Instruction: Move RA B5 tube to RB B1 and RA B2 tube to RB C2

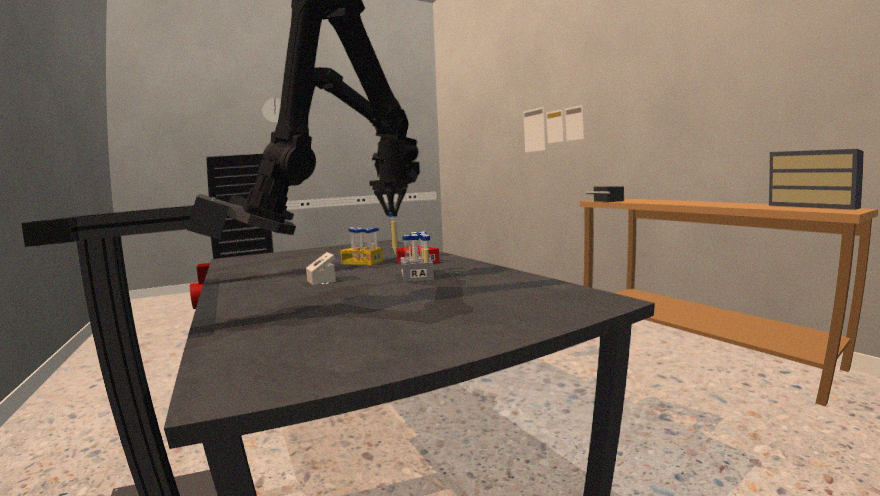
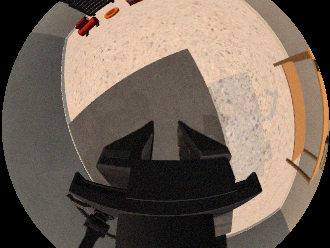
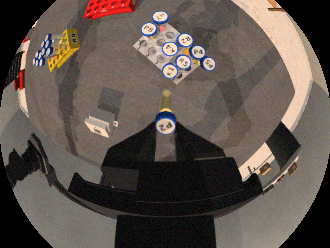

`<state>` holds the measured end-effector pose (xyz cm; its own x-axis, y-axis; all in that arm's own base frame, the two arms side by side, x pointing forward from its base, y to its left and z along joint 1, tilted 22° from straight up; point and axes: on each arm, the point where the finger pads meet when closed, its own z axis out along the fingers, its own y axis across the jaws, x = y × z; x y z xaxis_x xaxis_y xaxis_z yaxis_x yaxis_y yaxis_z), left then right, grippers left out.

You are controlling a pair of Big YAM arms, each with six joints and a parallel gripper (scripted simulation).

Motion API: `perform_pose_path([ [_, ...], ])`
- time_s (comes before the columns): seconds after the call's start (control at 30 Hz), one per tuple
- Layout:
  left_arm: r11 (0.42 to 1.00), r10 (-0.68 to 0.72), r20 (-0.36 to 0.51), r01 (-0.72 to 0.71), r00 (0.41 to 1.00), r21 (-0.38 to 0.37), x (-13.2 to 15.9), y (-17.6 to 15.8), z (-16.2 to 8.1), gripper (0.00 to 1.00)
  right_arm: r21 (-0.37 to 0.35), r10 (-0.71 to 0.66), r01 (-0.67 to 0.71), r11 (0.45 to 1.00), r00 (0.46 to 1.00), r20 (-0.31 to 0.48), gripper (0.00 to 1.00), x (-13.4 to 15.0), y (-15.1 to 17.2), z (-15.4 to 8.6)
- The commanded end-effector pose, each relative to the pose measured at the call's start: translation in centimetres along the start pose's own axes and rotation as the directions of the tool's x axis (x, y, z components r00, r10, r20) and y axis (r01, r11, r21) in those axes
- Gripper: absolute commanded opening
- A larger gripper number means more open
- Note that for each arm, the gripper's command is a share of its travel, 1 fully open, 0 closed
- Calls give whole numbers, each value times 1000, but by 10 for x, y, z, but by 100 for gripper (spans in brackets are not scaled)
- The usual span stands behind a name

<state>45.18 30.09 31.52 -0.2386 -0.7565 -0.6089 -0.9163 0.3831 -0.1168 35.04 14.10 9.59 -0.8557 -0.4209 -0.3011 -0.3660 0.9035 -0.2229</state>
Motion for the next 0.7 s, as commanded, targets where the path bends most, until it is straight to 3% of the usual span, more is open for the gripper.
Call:
perform_pose_path([
  [0.0, 1000, -13, 30, 13, 999, 22, -15, -5, -13, 30, -2, 16, -16, 1000, 999, 35, 0, -4, 4, -6],
  [0.03, 1000, -13, 30, 13, 999, 22, -15, -5, -13, 30, -2, 13, -13, 1000, 1000, 24, 0, -1, 6, -3],
  [0.1, 1000, -13, 30, 13, 999, 22, -15, -5, -13, 30, -4, 19, -19, 1000, 999, 47, 0, -27, 11, -8],
  [0.67, 1000, -13, 30, 13, 999, 22, -15, -5, -13, 30, -4, 13, -13, 1000, 1000, 24, 0, -57, 47, -8],
])
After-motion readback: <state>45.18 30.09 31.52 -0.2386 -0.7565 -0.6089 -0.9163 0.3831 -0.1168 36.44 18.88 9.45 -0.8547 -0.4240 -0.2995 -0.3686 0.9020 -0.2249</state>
